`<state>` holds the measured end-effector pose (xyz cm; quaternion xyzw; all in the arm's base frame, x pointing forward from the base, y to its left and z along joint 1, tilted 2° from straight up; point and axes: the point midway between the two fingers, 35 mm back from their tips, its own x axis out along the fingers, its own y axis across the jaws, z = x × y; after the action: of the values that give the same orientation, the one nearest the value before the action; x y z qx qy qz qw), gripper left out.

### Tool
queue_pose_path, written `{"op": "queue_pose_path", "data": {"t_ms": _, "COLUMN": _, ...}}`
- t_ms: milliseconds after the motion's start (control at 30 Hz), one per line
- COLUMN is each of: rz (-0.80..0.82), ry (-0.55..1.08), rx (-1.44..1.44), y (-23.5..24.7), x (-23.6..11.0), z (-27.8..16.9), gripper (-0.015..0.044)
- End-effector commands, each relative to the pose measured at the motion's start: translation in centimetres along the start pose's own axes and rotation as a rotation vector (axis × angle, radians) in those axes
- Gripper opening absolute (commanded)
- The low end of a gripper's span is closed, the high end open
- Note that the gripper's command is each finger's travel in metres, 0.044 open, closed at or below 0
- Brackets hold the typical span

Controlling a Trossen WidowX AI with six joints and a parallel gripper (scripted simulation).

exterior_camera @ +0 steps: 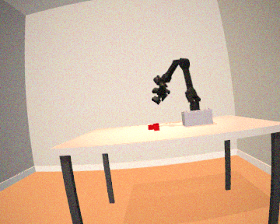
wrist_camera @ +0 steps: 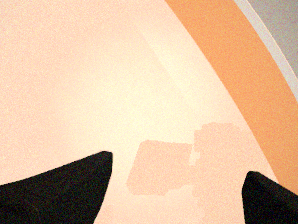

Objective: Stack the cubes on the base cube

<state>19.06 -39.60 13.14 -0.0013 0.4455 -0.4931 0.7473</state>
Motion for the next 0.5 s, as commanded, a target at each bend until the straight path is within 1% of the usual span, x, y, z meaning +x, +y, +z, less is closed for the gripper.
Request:
{"op": "queue_pose_path", "data": {"t_ms": 0, "rz": 0.112, "ry": 0.044, "rx": -0.168, "y": 3.8, "x": -0.6, "z": -0.3, "gripper": 0.0265}}
{"op": "queue_pose_path", "data": {"t_ms": 233, "rz": 0.278, "ry": 0.102, "rx": -0.416, "y": 9.0, "x": -2.3, "z": -1.4, "gripper": 0.0265}}
{"op": "queue_pose_path", "data": {"t_ms": 467, "rz": 0.444, "ry": 0.149, "rx": -0.664, "y": 13.6, "x": -4.8, "z": -3.1, "gripper": 0.0265}}
